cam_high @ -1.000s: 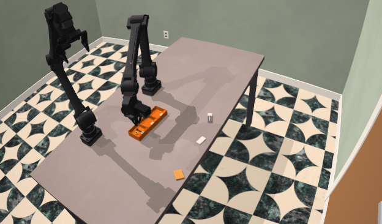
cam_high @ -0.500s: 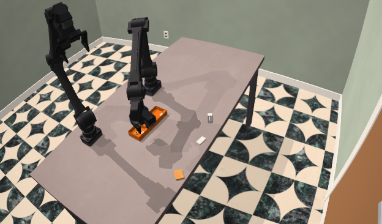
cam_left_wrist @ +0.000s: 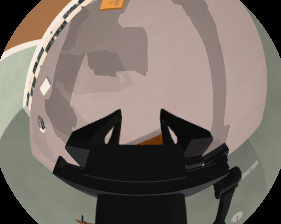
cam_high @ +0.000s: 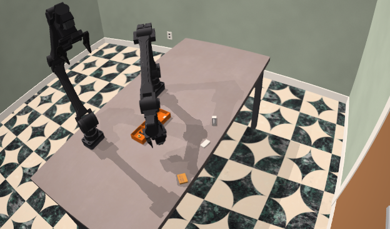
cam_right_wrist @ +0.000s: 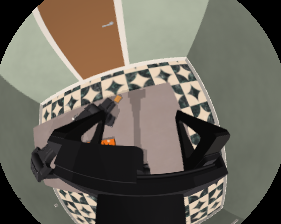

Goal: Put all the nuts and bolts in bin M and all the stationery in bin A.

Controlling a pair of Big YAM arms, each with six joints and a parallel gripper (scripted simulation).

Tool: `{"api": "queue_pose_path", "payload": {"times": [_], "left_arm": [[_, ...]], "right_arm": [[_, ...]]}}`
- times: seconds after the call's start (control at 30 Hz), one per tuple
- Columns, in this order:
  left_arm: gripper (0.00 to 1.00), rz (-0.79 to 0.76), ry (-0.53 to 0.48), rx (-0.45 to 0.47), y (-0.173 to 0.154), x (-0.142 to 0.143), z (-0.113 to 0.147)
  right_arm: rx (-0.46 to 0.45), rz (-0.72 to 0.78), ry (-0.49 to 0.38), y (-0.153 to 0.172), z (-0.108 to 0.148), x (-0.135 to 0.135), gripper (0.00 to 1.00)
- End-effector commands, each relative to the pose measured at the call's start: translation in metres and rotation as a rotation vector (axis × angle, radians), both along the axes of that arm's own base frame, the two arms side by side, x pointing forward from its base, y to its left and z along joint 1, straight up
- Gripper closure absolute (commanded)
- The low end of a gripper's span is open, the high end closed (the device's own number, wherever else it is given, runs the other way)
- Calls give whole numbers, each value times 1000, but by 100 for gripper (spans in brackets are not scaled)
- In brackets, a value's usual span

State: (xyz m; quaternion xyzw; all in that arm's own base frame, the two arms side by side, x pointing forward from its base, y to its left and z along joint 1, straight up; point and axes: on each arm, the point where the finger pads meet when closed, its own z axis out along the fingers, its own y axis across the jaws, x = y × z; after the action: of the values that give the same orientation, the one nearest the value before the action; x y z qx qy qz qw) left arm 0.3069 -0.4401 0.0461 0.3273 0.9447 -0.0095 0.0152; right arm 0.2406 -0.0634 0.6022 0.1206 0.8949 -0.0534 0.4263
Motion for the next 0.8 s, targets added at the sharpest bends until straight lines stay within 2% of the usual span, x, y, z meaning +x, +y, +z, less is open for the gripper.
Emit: {"api": "queue_pose_path", "payload": {"times": [0.0,0.13,0.23,0.7,0.77], "left_arm": [[47,-150,3,6,-18,36,6],[47,-150,2,6,-32,67,7],[47,-164,1,6,-40,67,8],[47,-150,-2,6,-81,179,13],[47,-150,-2,6,-81,179,13]], "right_arm": [[-7,3,3,0,1,-6,0],[-7,3,3,0,1,-6,0],[-7,3,3,0,1,-6,0],[-7,3,3,0,1,-6,0],[-7,3,3,0,1,-6,0]]}}
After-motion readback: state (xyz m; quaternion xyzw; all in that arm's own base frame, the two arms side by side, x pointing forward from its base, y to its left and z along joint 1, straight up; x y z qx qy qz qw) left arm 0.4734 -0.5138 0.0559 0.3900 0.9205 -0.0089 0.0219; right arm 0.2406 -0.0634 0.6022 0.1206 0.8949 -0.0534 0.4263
